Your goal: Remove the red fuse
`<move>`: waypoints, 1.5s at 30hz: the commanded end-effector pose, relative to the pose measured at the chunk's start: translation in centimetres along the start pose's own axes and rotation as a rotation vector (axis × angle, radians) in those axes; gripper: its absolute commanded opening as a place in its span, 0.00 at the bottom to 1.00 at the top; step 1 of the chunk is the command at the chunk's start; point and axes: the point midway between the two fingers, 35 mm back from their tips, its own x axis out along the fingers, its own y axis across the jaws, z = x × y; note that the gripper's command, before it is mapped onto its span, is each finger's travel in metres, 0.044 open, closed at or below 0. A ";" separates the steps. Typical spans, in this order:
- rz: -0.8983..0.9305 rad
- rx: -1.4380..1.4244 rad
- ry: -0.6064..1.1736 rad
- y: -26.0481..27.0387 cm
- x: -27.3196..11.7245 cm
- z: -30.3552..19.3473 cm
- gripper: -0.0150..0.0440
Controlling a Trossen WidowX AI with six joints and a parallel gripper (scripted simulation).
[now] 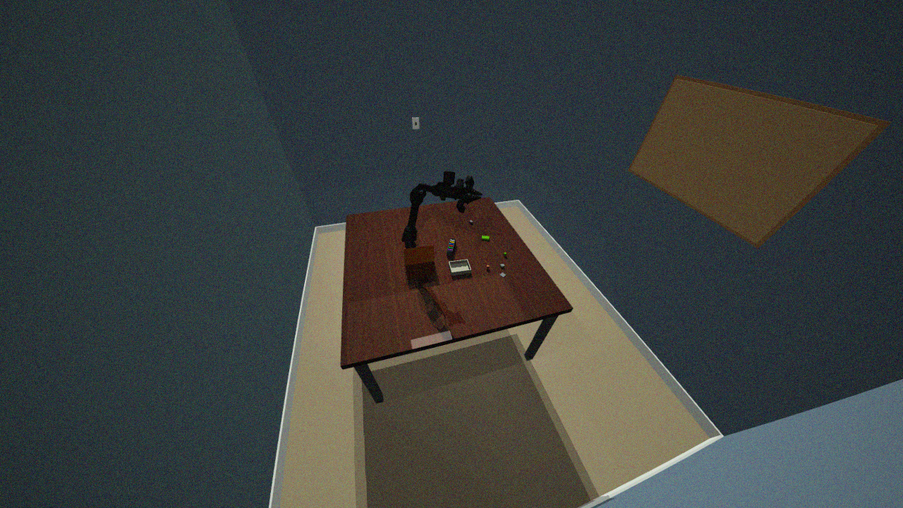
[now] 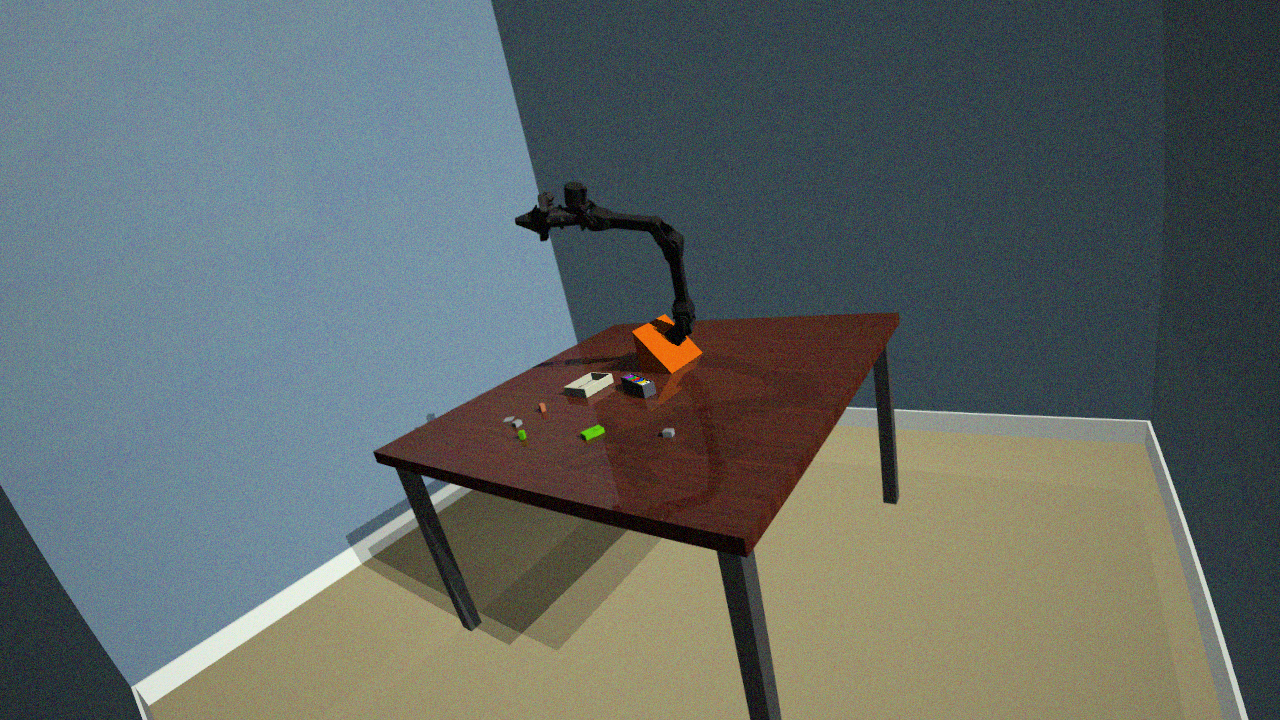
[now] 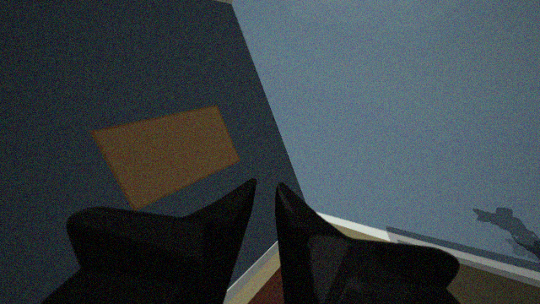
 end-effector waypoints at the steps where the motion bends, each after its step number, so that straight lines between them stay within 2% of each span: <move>1: -0.067 -0.084 0.172 -0.4 0.5 -6.8 0.38; 7: -0.148 -0.204 0.461 -1.7 -0.4 -17.1 0.38; 13: -0.199 -0.323 0.765 -3.1 -3.8 -26.8 0.38; 18: -0.221 -0.417 1.032 -4.3 -8.4 -34.0 0.38; 25: -0.222 -0.522 1.407 -5.8 -17.0 -41.8 0.38; 32: -0.205 -0.575 1.736 -6.7 -25.6 -46.1 0.38; 45: -0.205 -0.576 1.743 -7.2 -25.8 -46.5 0.38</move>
